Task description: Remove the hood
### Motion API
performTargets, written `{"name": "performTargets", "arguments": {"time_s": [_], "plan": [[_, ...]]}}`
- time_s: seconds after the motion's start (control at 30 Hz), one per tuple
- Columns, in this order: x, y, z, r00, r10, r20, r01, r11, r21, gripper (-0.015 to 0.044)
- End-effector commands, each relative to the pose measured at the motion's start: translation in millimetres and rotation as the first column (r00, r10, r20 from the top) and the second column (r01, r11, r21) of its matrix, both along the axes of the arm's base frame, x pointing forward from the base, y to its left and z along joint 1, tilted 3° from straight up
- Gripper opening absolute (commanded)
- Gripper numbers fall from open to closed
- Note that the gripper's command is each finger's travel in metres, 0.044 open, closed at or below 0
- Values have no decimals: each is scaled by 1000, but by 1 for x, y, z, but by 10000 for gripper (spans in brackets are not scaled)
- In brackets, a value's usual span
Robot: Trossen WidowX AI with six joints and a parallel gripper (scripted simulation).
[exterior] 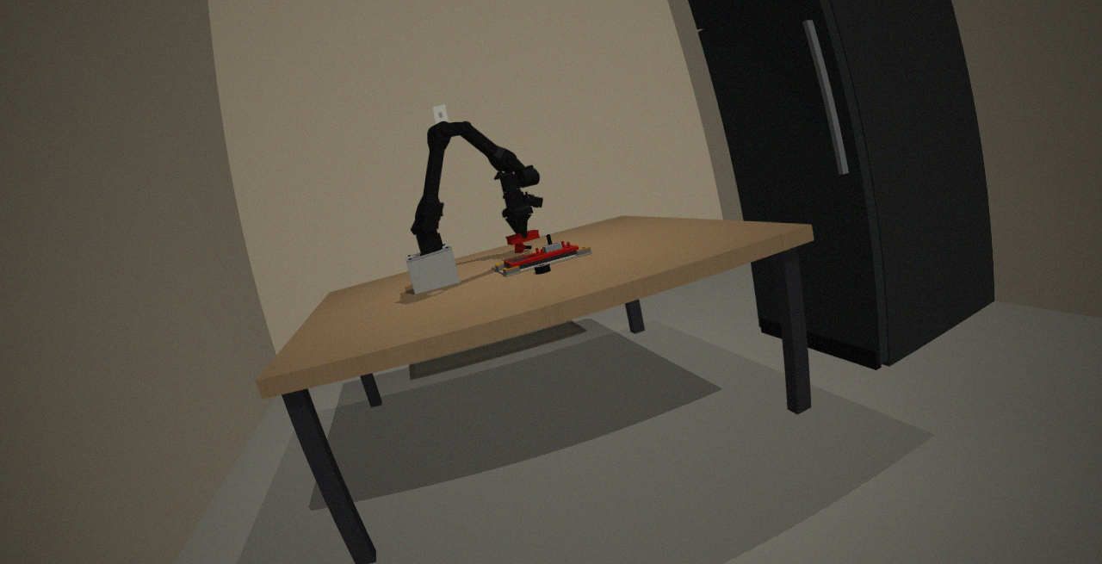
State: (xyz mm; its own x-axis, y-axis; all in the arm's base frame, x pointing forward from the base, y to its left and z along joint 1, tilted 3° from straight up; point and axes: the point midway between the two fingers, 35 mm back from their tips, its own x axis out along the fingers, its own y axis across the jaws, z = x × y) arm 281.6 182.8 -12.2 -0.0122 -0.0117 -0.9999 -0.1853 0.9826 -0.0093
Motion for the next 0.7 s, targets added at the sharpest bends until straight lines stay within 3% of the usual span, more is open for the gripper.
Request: {"name": "performTargets", "arguments": {"time_s": [0.0, 0.67], "plan": [[-1, 1, -2, 1000, -4, -2, 4, 1000, 4, 0], [-1, 0, -15, 1000, -4, -2, 4, 1000, 4, 0]]}}
